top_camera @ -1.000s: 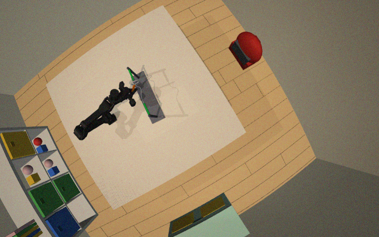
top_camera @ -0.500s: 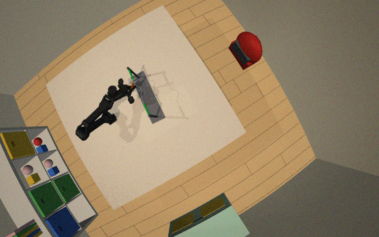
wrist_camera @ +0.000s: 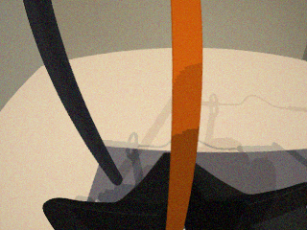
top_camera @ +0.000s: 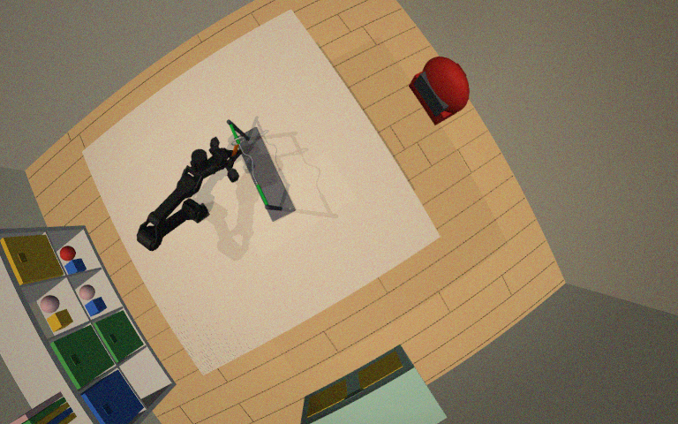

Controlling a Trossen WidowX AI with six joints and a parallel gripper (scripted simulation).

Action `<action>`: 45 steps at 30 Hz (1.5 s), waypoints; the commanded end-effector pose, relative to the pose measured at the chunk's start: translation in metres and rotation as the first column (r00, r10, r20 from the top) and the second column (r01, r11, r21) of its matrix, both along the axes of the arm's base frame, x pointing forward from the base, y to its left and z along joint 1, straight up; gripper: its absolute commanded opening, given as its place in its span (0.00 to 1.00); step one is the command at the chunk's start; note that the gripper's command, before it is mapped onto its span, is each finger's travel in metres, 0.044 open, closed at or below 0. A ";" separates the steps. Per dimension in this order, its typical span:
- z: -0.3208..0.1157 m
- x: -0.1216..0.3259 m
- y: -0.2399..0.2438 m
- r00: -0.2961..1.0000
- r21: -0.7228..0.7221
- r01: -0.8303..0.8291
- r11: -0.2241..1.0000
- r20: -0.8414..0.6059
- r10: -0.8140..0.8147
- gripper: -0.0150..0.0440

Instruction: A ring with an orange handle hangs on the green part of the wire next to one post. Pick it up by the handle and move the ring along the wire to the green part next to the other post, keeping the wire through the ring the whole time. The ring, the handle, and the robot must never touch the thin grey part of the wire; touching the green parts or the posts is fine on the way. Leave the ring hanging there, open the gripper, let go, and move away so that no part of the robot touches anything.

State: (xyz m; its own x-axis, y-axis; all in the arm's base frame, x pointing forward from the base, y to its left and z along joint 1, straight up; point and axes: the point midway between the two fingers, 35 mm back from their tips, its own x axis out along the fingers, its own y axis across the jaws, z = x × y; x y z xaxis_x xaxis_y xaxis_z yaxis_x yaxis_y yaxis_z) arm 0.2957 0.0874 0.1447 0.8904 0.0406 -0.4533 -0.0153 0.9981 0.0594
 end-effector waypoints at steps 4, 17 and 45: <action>0.001 0.002 0.006 1.000 0.003 0.005 1.000 0.003 -0.005 0.00; -0.014 0.002 0.008 1.000 0.003 0.004 1.000 0.003 -0.004 0.00; -0.015 0.002 0.009 1.000 0.003 -0.003 1.000 0.005 0.002 0.13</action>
